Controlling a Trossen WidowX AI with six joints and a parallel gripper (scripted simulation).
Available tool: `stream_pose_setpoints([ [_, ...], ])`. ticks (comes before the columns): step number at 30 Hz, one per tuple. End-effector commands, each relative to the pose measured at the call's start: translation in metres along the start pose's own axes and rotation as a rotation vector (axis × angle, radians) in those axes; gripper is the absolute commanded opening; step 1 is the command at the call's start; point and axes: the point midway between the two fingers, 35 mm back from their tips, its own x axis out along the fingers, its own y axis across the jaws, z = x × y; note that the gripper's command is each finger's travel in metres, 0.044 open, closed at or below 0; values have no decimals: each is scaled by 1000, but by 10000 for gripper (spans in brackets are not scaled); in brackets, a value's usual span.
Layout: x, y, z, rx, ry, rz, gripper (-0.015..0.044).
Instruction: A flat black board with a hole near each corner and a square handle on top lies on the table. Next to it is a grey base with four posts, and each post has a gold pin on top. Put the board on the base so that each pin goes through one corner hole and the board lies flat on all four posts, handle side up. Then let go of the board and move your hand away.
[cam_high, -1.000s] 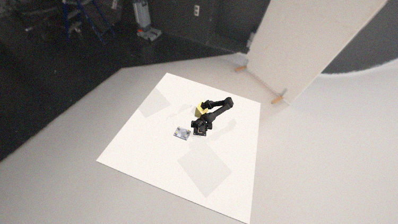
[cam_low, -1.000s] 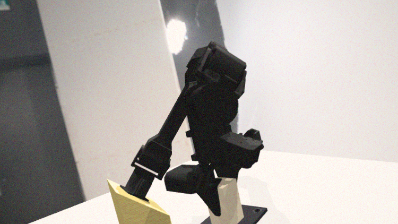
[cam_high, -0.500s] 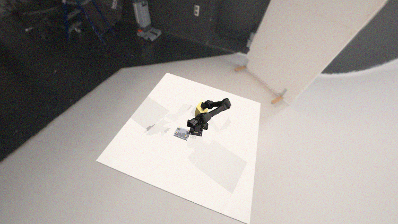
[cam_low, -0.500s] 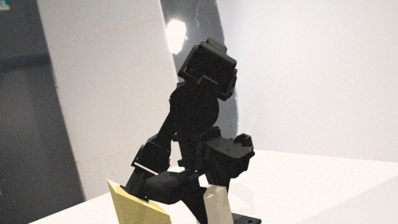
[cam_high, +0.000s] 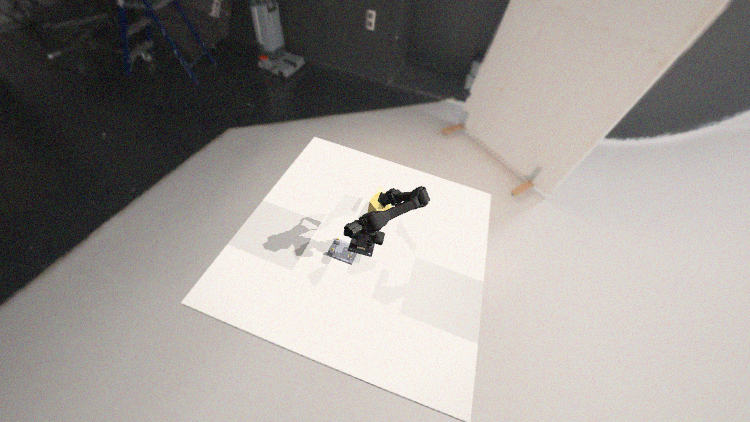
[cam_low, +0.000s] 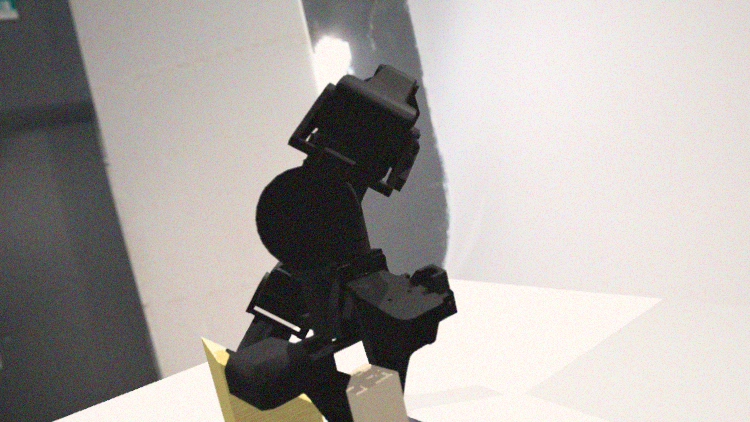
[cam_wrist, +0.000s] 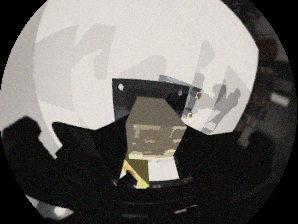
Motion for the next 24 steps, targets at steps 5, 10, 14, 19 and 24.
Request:
stream_pose_setpoints([
  [5, 1, -22, 2, 34, 3, -1, 0],
  [10, 2, -35, 3, 52, 3, 1, 0],
  [14, 3, -45, 4, 66, 3, 2, 0],
  [19, 4, -58, 3, 83, 3, 4, 0],
  [24, 5, -71, 3, 101, 3, 6, 0],
])
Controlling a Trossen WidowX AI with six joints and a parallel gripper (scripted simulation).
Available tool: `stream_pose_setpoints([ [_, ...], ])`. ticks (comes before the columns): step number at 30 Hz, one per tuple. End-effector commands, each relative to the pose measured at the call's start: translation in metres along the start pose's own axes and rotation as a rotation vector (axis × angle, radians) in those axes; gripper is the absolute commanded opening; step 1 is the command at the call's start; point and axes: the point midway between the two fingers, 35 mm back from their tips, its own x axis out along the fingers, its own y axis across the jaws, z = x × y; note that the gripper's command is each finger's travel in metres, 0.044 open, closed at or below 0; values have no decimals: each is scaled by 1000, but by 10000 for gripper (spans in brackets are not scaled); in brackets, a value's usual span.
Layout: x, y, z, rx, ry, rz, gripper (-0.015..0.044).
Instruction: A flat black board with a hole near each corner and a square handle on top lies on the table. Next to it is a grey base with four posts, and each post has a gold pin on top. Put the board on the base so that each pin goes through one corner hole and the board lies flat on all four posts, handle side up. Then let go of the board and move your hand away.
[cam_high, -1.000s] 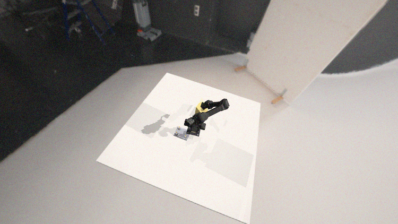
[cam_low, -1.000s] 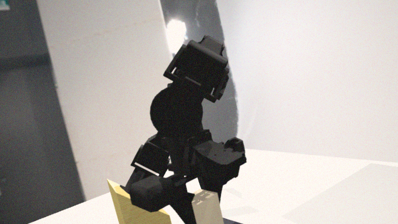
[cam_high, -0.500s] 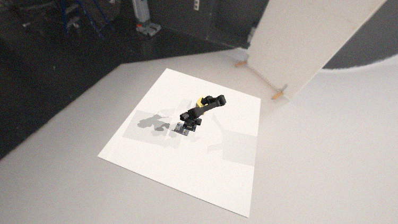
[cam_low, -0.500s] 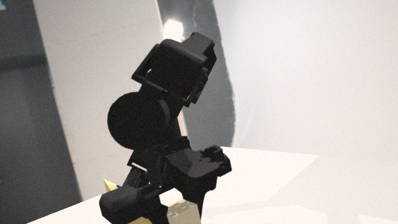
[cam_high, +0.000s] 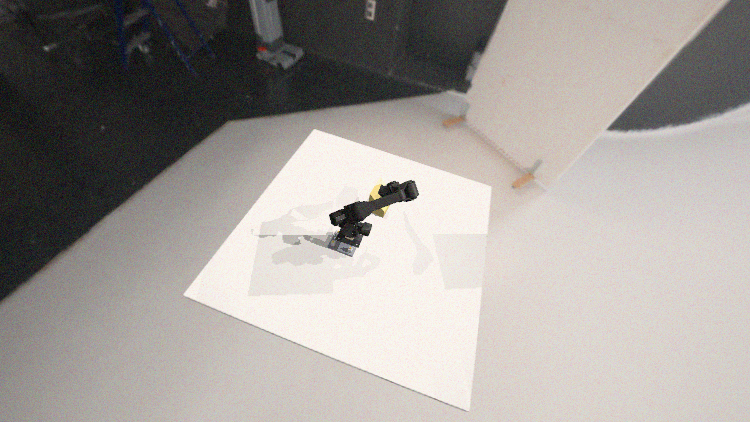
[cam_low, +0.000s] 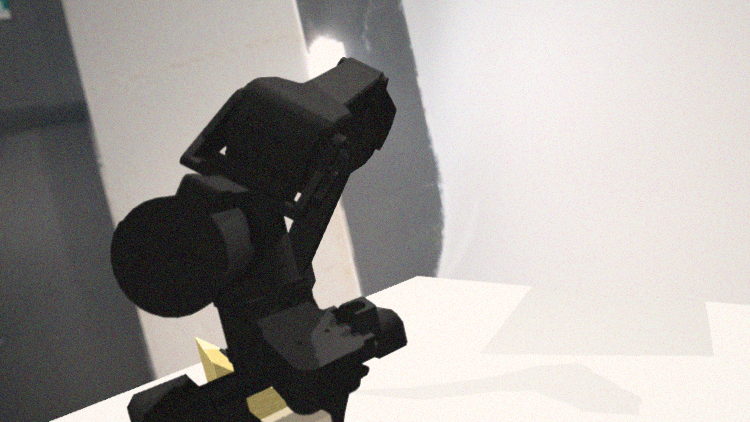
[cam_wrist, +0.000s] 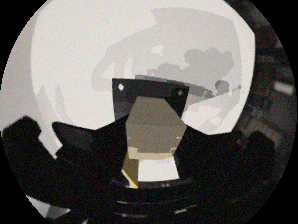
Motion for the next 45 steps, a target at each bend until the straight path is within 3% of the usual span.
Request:
stream_pose_setpoints([
  [1, 2, -12, 0, 12, 4, 1, 0],
  [23, 3, -24, 0, 31, -1, 4, 0],
  [45, 27, -28, -1, 39, -1, 4, 0],
])
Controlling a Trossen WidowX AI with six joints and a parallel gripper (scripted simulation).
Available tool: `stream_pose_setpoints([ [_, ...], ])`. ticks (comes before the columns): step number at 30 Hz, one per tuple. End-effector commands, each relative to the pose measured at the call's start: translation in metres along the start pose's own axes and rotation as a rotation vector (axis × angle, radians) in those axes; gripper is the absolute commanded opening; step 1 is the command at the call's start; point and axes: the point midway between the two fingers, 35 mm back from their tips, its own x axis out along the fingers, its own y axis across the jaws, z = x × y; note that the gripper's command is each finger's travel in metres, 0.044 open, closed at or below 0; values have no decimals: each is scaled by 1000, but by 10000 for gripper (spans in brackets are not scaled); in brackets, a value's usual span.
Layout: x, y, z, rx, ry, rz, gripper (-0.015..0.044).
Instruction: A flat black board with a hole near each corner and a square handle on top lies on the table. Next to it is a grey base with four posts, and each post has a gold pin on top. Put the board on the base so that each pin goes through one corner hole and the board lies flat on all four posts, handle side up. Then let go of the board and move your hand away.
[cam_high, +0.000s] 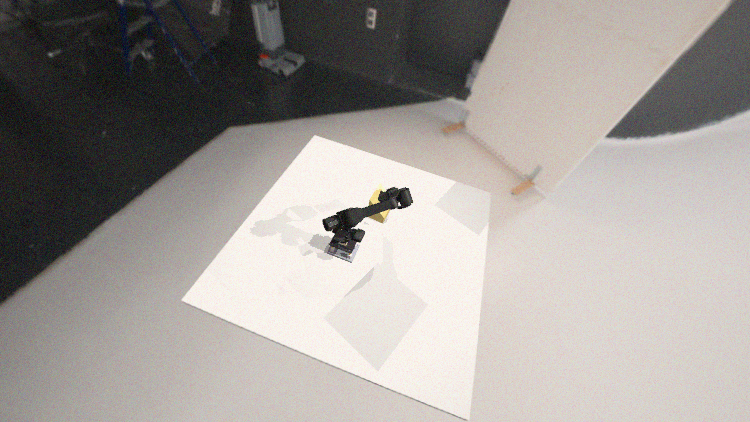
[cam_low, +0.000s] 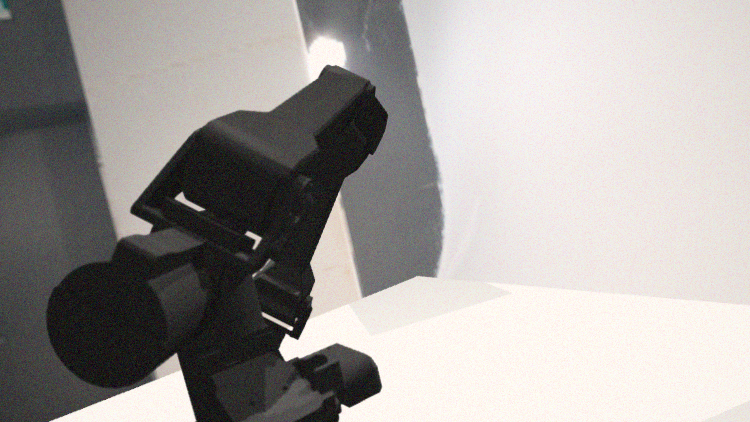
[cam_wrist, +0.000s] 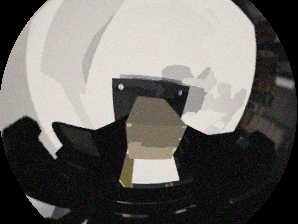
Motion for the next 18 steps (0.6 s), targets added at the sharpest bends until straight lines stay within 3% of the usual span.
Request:
stream_pose_setpoints([
  [1, 7, 2, 1, -1, 1, 4, 0],
  [18, 13, 2, 1, -5, 0, 1, 0],
])
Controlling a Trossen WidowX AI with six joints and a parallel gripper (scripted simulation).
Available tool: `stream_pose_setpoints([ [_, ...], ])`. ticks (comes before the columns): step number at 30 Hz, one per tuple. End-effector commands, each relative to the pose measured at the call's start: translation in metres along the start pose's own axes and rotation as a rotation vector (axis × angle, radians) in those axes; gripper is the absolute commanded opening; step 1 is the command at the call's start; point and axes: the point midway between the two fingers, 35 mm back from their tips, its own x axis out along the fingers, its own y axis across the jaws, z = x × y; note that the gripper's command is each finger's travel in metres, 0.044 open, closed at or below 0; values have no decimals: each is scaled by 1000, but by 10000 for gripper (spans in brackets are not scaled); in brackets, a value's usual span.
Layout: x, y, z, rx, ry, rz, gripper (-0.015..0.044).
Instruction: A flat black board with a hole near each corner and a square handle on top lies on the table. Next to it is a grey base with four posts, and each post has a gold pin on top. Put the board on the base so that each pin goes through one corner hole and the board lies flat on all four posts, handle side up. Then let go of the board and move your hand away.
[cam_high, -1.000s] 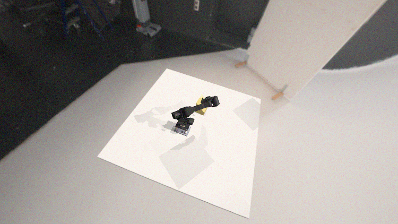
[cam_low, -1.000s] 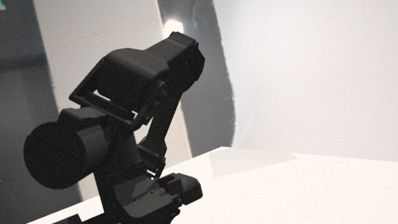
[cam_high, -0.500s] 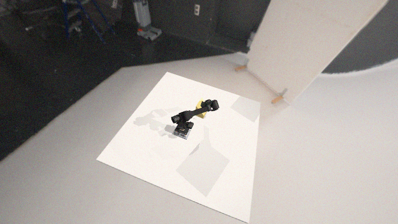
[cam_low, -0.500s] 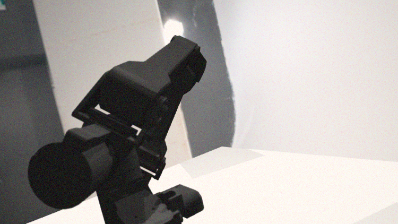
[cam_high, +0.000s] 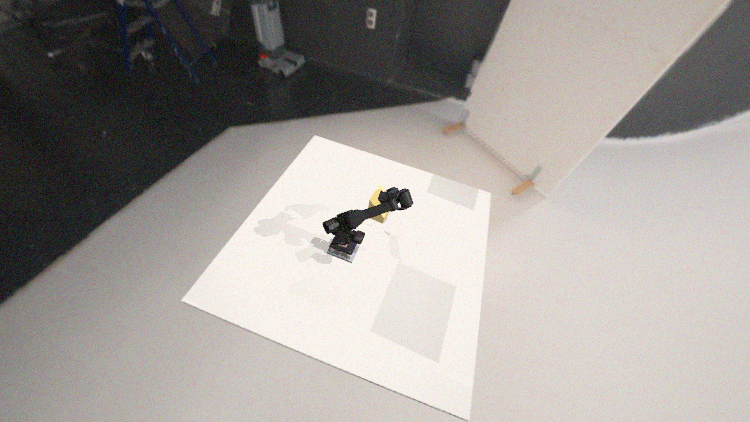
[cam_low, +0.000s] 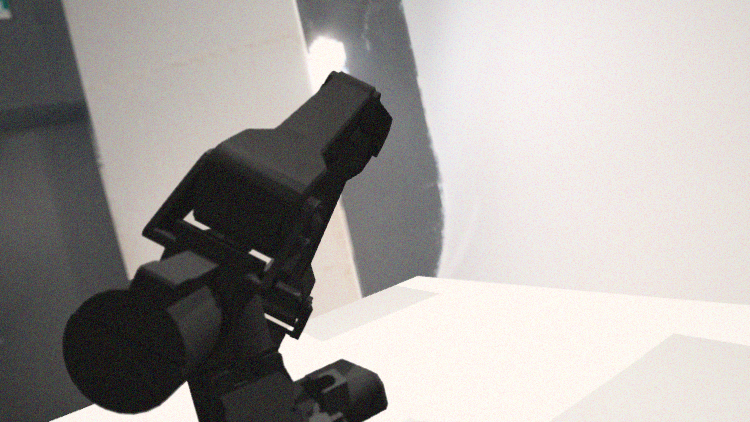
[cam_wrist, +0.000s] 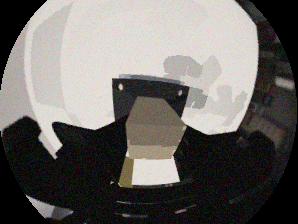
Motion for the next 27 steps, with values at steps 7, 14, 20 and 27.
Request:
stream_pose_setpoints([
  [7, 0, 0, 0, -1, 0, 0, 0],
  [14, 4, 0, 0, 1, 0, 0, 0],
  [20, 6, 0, 0, 6, 0, 0, 0],
  [27, 9, 1, 0, 3, 0, 1, 0],
])
